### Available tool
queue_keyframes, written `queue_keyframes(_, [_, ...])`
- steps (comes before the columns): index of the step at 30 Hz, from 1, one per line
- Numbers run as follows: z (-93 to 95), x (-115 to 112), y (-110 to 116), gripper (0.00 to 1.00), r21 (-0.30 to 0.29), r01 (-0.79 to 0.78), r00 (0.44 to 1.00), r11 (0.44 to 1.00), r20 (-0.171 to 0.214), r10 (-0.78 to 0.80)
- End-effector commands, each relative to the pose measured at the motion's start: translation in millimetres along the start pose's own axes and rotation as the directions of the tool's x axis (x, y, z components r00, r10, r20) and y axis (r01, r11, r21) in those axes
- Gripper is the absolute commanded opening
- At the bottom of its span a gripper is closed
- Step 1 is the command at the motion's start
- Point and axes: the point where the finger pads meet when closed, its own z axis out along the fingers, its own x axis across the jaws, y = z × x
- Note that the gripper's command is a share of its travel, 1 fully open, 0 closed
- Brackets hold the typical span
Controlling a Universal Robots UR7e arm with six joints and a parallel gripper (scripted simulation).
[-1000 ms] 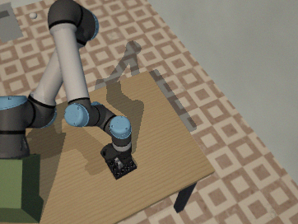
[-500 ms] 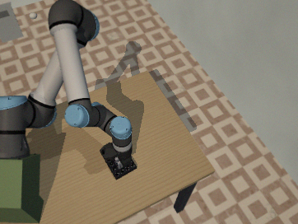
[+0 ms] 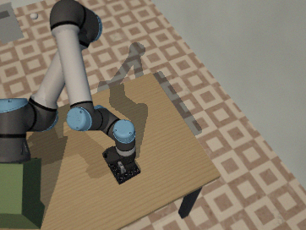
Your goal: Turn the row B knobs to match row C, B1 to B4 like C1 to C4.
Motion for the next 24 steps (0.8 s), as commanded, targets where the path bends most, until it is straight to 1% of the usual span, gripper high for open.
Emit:
queue_keyframes(1, [-0.4,-0.4,0.3,0.30,-0.001,-0.004,1.000,1.000,0.001,0.004])
queue_keyframes(15, [-0.4,-0.4,0.3,0.30,-0.001,-0.004,1.000,1.000,0.001,0.004])
queue_keyframes(16, [-0.4,-0.4,0.3,0.46,-0.001,-0.004,1.000,1.000,0.001,0.004])
queue_keyframes(24, [-0.4,-0.4,0.3,0.46,-0.001,-0.004,1.000,1.000,0.001,0.004])
